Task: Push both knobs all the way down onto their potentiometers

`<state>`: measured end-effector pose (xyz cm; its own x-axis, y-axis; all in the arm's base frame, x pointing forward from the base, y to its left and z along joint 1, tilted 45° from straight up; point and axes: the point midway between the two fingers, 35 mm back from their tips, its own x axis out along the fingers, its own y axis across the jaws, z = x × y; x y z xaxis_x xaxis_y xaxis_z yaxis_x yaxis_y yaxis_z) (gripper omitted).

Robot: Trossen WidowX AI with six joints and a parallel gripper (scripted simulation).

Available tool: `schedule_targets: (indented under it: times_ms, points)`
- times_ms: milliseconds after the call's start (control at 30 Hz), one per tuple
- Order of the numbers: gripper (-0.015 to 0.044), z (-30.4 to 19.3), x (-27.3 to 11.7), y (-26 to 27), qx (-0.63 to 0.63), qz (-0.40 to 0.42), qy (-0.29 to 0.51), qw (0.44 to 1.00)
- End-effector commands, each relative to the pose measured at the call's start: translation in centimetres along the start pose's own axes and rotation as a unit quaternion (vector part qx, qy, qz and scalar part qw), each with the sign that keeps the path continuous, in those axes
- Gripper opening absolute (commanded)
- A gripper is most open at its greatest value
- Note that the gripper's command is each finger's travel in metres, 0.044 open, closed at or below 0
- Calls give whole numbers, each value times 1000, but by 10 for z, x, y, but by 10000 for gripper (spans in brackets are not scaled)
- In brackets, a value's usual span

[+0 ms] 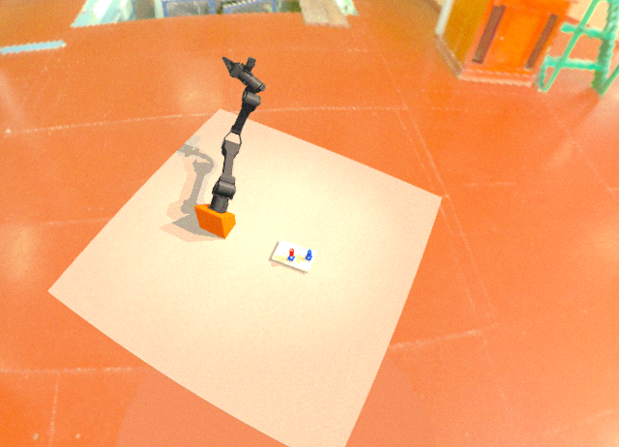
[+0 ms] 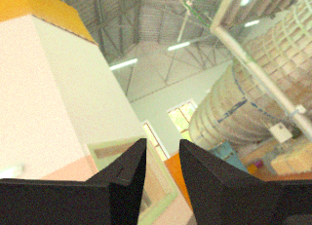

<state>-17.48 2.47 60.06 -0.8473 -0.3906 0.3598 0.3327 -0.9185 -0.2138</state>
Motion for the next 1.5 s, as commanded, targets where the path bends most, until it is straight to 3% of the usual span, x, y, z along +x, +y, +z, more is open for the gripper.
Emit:
schedule_targets:
  times_ms: [0,733,1467]
  points:
    - [0,25,0,31,-31,15,-48,998]
    - [0,117,-44,211,-166,160,-254,939]
    - [0,131,-169,396,-262,371,-429,781]
